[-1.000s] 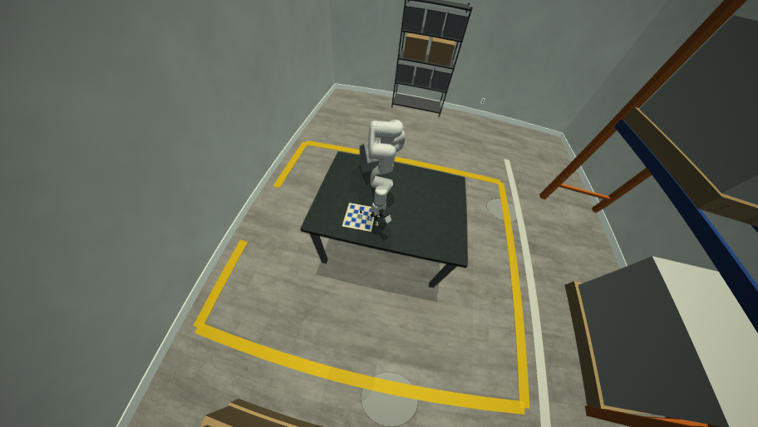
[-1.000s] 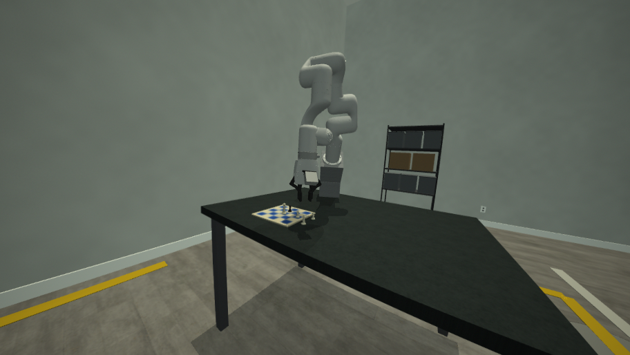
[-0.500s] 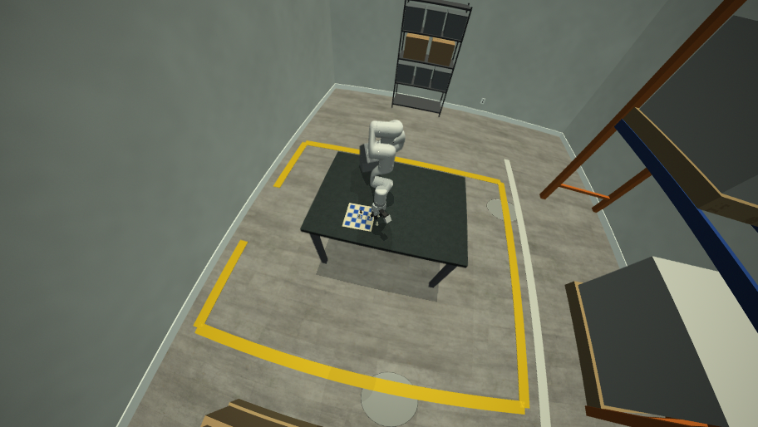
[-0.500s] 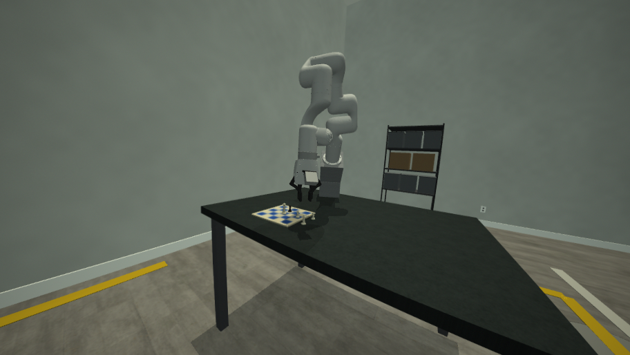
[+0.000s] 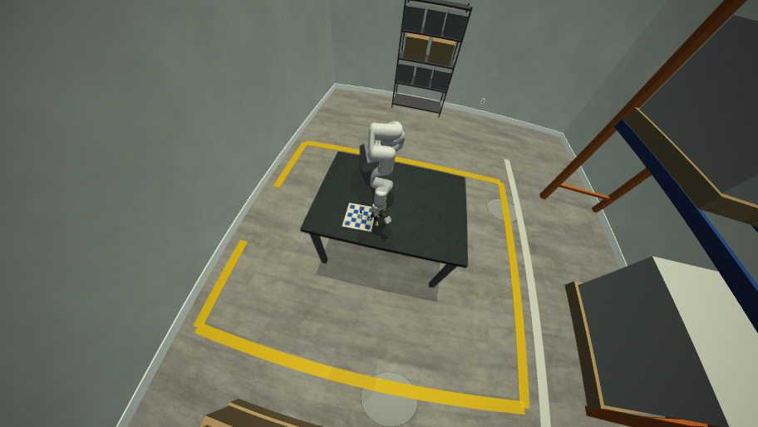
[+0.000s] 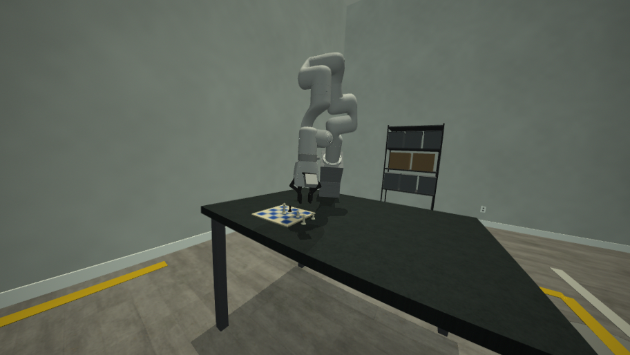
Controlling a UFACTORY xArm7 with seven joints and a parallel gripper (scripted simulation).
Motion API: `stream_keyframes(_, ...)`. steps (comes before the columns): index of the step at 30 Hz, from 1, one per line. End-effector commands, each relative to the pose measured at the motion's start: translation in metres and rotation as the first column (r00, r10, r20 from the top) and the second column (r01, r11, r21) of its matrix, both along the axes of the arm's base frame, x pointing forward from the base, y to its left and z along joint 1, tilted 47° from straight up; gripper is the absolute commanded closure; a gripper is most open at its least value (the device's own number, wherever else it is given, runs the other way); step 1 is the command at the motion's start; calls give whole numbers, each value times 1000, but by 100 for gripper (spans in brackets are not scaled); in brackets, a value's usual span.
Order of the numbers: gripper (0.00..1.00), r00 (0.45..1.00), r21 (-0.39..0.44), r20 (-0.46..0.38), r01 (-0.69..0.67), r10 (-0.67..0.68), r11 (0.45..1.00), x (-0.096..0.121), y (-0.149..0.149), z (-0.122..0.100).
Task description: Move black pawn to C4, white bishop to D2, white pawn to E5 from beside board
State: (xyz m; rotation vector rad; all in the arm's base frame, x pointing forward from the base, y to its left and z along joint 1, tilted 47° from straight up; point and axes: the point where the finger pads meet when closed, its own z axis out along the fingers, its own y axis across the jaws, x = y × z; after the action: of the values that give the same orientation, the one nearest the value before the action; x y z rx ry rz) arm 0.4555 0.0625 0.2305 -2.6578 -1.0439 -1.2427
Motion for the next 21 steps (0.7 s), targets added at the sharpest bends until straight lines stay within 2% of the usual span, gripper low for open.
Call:
stream_keyframes(1, 63, 1000, 2, 2, 0, 0, 1000, 5, 2, -3)
stream_keyframes(21, 63, 1000, 2, 2, 0, 0, 1000, 23, 10, -21)
